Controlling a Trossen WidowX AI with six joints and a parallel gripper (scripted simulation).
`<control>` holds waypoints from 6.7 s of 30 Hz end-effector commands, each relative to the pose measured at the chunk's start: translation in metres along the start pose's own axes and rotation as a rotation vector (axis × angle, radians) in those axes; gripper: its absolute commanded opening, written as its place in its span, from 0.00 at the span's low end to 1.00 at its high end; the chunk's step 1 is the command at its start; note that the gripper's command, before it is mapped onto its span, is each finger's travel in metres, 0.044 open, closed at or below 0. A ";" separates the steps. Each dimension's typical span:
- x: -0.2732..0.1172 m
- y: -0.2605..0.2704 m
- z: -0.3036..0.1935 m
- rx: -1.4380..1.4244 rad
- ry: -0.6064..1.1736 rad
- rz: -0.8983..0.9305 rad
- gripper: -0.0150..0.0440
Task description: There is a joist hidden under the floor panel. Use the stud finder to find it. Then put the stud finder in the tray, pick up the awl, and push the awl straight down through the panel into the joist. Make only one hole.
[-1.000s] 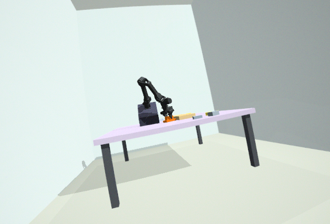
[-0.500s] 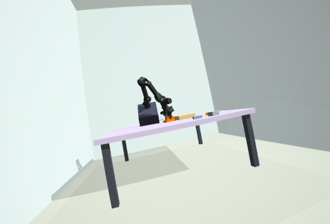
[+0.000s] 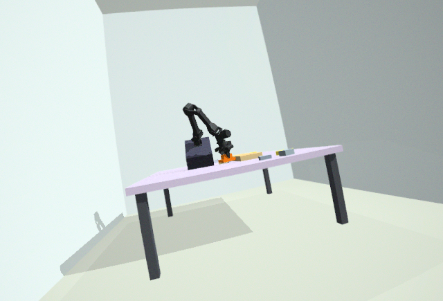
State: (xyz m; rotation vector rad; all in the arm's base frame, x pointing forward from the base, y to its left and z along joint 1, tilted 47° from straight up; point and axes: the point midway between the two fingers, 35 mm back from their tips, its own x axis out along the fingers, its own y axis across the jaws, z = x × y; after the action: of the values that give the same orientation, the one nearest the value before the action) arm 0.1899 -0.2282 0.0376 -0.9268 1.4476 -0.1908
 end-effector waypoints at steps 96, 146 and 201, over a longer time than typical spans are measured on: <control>0.000 -0.081 0.151 0.386 -0.018 -0.128 0.25; 0.019 -0.031 0.168 0.385 -0.018 -0.126 0.25; 0.028 0.039 0.196 0.386 -0.018 -0.123 0.25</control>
State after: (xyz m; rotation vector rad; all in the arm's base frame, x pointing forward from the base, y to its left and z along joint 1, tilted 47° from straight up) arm 0.3557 -0.1415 -0.0314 -0.6972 1.2764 -0.5329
